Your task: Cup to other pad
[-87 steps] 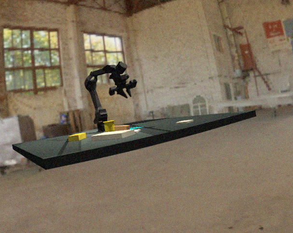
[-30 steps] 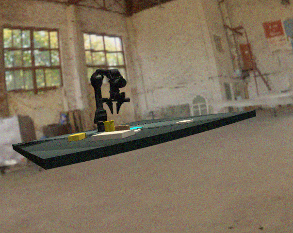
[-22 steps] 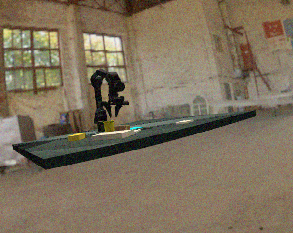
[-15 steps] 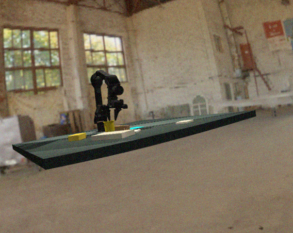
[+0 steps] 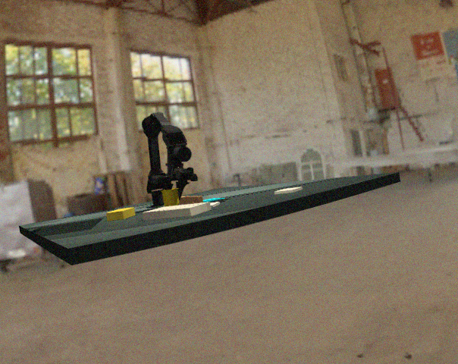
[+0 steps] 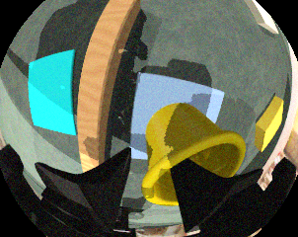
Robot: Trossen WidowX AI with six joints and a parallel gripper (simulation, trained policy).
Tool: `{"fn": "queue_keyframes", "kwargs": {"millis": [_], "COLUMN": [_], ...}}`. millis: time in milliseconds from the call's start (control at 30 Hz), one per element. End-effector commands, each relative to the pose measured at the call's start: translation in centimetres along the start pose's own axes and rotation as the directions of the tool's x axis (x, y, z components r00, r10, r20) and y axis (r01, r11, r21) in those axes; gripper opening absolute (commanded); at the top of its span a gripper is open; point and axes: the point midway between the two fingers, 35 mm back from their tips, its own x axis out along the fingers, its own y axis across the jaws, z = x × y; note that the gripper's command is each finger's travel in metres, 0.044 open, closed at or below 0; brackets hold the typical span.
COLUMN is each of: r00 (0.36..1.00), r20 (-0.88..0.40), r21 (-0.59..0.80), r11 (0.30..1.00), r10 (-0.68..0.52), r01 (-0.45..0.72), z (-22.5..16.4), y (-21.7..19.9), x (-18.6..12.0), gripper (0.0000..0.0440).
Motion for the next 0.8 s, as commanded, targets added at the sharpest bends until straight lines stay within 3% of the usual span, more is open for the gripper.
{"fn": "queue_keyframes", "kwargs": {"millis": [0,167,767], "r00": [1.000,1.000,0.998], "r20": [-0.006,-0.004,0.063], "r21": [-0.057,-0.123,-0.234], "r11": [0.998,0.992,0.972], "r10": [0.010,0.009,0.026], "r01": [-0.010,-0.009,-0.010], "z": [0.0,-0.1,0.7], "y": [0.0,-0.1,0.3], "x": [0.9,0.9,-3.3], "gripper": [0.0118,0.0002,0.0019]}}
